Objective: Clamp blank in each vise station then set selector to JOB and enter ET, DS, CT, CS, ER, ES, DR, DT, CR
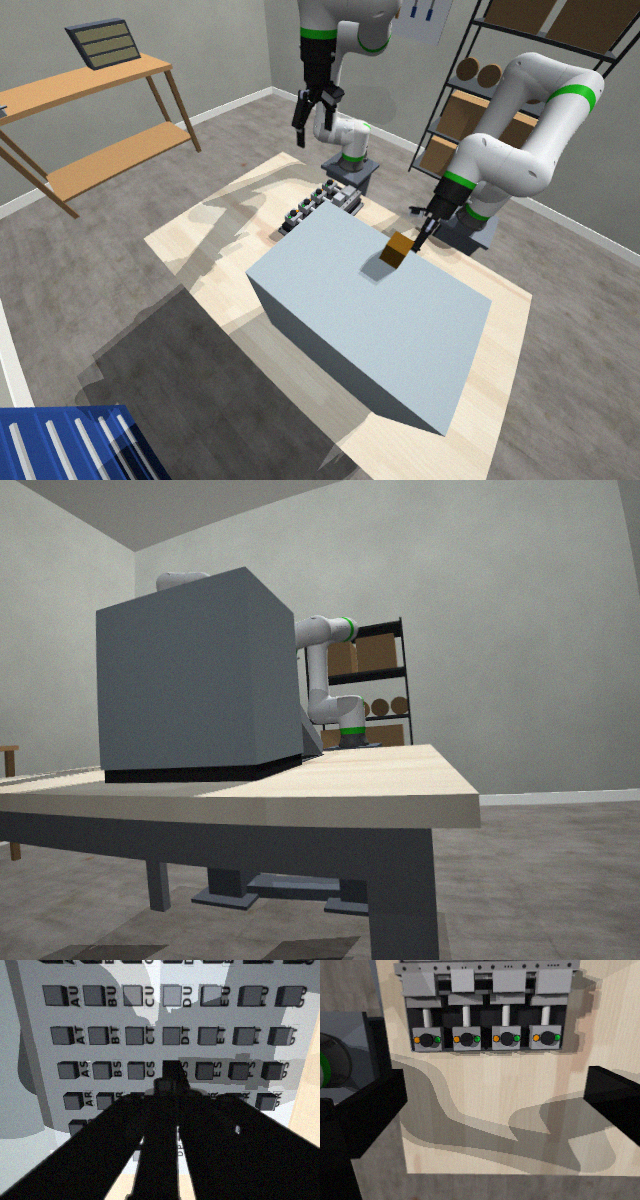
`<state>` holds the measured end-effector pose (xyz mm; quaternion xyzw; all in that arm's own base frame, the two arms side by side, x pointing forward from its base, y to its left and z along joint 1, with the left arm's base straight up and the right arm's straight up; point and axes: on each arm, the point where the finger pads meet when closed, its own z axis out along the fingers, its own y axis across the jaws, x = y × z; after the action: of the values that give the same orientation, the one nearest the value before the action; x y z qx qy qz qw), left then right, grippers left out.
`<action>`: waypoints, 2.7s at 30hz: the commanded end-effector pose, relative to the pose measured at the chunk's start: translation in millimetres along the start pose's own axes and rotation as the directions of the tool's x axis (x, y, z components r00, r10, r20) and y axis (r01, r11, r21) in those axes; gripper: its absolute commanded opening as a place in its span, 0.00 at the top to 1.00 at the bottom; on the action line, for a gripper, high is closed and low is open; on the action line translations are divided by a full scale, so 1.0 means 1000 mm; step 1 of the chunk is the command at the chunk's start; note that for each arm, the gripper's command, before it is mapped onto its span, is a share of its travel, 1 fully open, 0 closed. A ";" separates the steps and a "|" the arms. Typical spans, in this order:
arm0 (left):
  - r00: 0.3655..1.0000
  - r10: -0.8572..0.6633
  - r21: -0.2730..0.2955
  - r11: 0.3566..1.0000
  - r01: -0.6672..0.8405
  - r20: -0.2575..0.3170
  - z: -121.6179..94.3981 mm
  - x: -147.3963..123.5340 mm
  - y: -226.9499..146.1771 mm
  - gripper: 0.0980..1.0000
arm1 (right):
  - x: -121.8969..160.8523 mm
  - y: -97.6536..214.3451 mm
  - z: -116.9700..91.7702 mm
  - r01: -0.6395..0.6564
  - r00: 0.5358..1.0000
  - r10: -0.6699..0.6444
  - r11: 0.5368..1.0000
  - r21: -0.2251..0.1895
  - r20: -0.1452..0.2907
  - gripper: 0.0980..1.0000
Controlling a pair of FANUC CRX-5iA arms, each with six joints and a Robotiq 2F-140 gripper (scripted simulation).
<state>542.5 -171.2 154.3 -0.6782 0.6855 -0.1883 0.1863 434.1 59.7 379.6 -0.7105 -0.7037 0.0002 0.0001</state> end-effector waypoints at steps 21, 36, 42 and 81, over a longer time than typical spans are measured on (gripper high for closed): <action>1.000 0.000 0.001 1.000 0.000 -0.001 0.010 0.000 -0.001 1.00 | 0.000 0.000 -0.001 0.000 1.000 0.000 1.000 -0.002 0.000 0.00; 1.000 0.000 0.001 1.000 0.000 -0.001 -0.001 0.000 -0.001 1.00 | 0.000 0.000 -0.001 0.000 1.000 0.000 1.000 -0.002 0.000 0.00; 1.000 0.000 0.001 1.000 0.000 -0.001 -0.001 -0.021 -0.022 1.00 | 0.000 0.000 -0.001 0.000 1.000 0.000 1.000 -0.002 0.000 0.00; 1.000 0.000 0.001 1.000 0.000 0.000 0.010 -0.034 -0.035 1.00 | 0.000 0.000 -0.001 0.000 1.000 0.000 1.000 -0.002 0.000 0.00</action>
<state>577.0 -137.6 162.7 -0.6782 0.6856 -0.1879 0.1860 434.1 59.7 379.6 -0.7105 -0.7037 0.0002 0.0001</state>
